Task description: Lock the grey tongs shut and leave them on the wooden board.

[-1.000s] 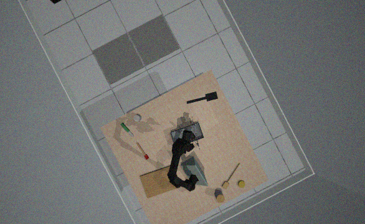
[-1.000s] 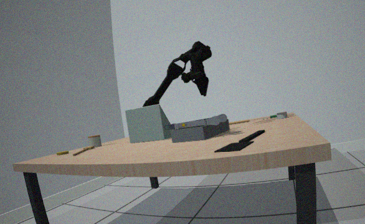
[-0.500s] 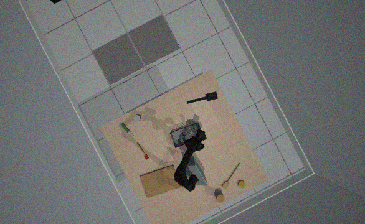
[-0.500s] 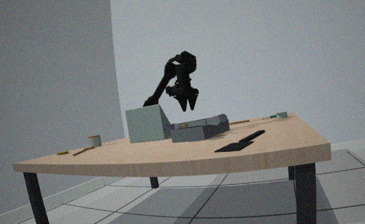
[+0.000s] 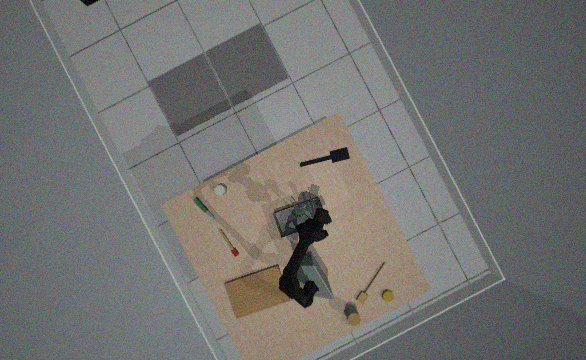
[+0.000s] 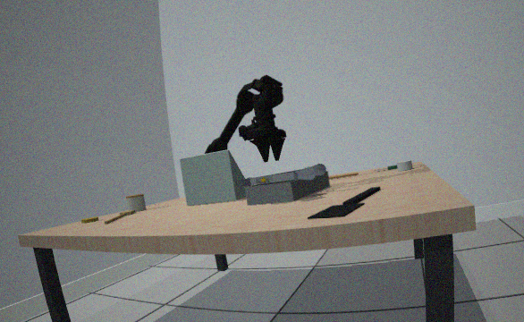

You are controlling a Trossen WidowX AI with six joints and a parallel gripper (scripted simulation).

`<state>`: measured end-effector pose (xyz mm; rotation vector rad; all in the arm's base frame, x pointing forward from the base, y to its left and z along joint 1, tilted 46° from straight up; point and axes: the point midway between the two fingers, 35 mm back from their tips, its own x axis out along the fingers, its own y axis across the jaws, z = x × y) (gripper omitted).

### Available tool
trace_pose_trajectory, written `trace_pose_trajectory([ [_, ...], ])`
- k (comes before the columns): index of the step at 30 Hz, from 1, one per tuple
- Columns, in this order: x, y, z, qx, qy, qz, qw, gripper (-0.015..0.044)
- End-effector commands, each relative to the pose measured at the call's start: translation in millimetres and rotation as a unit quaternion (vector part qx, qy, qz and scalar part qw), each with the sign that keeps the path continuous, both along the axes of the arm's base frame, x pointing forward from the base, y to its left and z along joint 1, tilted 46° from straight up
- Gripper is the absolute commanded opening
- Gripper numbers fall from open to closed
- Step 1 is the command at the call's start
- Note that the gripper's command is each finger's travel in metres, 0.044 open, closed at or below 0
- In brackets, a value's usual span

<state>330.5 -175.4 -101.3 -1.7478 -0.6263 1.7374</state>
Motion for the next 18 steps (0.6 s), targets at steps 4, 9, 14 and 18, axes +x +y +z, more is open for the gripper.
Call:
trace_pose_trajectory([
  [4,-0.6,11.3,-12.3,0.004,0.007,-0.001,1.000,0.0440],
  [9,0.2,17.0,-18.3,0.004,0.007,-0.001,1.000,0.0440],
  [14,0.8,22.8,-24.1,0.004,0.007,-0.001,1.000,0.0440],
  [18,1.1,27.5,-28.8,0.004,0.006,-0.001,1.000,0.0440],
])
